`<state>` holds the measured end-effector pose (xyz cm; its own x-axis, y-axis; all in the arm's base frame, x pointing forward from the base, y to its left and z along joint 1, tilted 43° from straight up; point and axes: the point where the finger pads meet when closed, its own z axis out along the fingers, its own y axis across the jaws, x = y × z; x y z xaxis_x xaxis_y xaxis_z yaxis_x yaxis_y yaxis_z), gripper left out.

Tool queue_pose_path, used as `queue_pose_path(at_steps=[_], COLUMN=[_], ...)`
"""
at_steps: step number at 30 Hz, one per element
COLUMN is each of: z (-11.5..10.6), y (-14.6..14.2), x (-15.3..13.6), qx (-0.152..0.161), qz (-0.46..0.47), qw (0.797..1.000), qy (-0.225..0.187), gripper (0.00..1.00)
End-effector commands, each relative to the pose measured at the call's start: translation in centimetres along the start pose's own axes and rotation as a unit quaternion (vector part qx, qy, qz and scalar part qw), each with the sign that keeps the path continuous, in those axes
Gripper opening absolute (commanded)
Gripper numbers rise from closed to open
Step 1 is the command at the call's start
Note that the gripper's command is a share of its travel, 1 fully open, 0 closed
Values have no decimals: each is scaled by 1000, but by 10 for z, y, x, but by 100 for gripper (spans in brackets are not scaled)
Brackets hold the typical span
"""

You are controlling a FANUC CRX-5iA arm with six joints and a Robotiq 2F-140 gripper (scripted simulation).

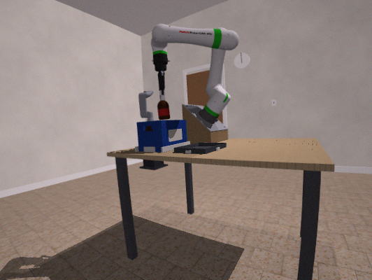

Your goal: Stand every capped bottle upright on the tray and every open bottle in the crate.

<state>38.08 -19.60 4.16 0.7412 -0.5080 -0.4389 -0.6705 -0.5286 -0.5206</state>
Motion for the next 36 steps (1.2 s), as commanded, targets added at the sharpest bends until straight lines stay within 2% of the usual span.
queue_pose_path(at_steps=[1,13,36], z=[0,0,0], y=[-1,-6,-34], x=[-6,-35,-61], qx=[0,0,0], qz=[0,0,0], qw=[1000,1000,1000], qy=[0,0,0], gripper=[0,0,0])
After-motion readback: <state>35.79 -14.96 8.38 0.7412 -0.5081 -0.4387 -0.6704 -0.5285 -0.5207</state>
